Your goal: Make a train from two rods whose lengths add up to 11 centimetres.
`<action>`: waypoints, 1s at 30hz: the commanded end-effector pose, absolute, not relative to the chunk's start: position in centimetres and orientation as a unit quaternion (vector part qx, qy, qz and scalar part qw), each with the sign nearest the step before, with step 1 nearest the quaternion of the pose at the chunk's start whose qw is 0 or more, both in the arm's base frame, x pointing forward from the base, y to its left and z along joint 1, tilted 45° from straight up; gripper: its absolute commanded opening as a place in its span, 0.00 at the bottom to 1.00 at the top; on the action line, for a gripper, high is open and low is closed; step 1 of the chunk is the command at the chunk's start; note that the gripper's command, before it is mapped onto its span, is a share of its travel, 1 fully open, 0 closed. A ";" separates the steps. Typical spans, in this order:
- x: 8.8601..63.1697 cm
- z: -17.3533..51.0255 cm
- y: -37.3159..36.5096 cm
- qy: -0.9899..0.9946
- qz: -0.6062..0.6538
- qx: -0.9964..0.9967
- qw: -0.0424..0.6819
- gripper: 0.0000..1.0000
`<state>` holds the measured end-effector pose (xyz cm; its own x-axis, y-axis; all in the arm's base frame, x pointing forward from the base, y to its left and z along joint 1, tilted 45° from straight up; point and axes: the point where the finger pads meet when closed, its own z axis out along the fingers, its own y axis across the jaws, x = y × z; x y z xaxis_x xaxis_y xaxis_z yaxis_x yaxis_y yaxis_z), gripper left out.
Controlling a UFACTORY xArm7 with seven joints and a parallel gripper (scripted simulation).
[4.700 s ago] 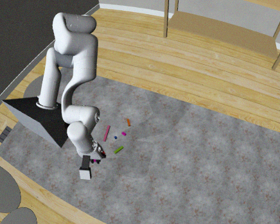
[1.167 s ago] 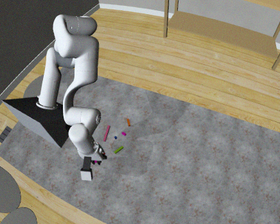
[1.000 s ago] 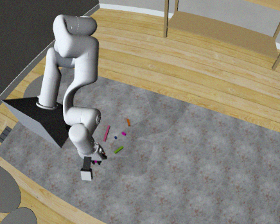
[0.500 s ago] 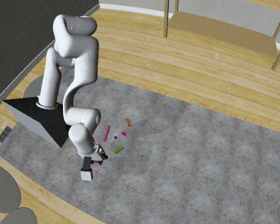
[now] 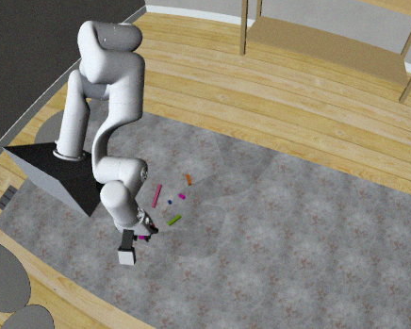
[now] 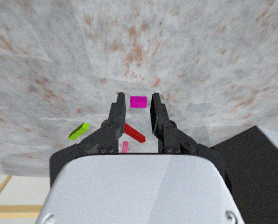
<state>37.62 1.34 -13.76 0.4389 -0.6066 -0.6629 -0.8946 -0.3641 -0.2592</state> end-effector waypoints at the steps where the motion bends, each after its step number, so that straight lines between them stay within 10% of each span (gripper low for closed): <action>1: 37.8 -13.4 0.8 0.475 0.234 -0.792 0.305 0.36; 26: 38.5 -7.6 -5.0 0.475 0.234 -0.792 0.305 0.36; 27: 38.5 -7.6 -5.0 0.475 0.234 -0.792 0.305 1.00; 30: 38.5 -7.6 -5.0 0.475 0.234 -0.792 0.305 1.00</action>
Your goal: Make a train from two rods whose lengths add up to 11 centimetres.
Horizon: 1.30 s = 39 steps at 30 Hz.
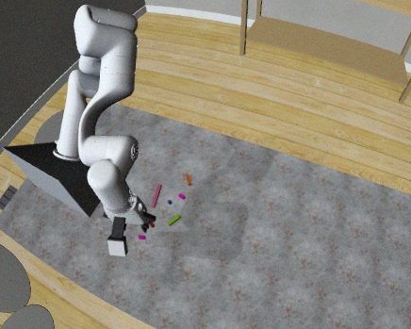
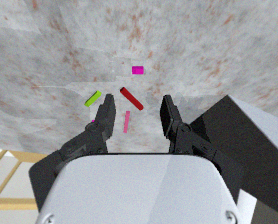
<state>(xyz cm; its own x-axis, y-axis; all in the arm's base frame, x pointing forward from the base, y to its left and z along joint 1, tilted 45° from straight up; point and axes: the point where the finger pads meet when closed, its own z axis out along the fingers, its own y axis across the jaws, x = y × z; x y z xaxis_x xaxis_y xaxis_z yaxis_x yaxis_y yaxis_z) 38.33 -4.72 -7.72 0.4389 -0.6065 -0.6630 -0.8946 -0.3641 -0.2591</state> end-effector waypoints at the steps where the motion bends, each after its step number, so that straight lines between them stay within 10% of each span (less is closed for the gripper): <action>1: 38.5 -7.6 -5.0 0.475 0.234 -0.792 0.305 1.00; 39: 33.8 1.6 7.2 0.528 0.254 -0.757 0.288 1.00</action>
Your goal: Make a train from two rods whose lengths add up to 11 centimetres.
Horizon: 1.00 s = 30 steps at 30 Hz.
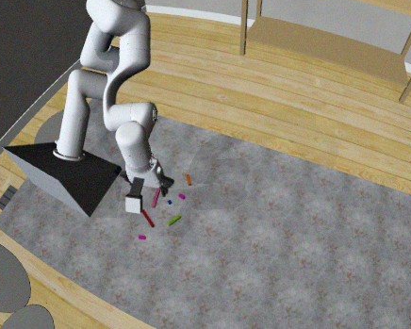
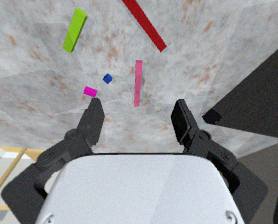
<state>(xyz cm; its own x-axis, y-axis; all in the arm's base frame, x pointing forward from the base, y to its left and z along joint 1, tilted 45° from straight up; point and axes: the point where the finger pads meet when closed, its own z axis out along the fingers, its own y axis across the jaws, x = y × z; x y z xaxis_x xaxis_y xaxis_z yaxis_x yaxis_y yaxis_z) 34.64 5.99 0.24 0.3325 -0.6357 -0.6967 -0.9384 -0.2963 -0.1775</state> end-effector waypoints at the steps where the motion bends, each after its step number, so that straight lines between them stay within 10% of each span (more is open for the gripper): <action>1: 33.8 1.6 7.3 0.529 0.255 -0.757 0.288 1.00; 2: 33.8 1.6 7.3 0.529 0.255 -0.757 0.288 0.24; 30: 33.8 1.6 7.3 0.529 0.255 -0.757 0.288 0.24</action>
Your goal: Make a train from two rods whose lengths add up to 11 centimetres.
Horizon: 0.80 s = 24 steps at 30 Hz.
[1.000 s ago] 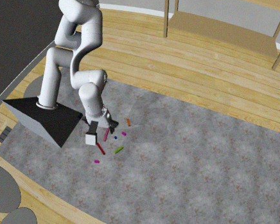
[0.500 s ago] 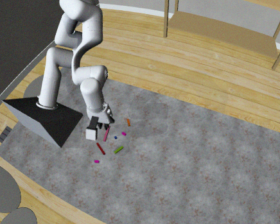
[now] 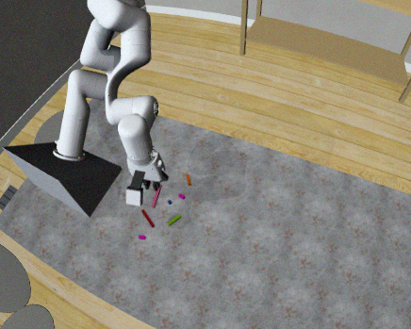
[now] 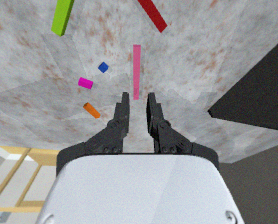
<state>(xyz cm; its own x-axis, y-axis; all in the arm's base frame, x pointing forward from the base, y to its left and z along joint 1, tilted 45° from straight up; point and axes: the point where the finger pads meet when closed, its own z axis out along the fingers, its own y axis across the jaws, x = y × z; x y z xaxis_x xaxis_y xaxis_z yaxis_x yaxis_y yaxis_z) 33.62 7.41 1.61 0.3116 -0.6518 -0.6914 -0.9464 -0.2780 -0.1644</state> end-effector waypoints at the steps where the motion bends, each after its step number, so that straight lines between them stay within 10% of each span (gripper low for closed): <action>1: 33.8 1.6 7.3 0.529 0.255 -0.757 0.288 0.24; 24: 33.7 1.2 7.8 0.529 0.254 -0.757 0.288 0.24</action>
<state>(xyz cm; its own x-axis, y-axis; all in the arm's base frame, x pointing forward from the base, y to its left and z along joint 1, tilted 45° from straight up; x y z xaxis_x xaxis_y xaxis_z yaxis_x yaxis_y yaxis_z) 33.60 7.71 1.32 0.3115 -0.6523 -0.6910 -0.9465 -0.2772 -0.1651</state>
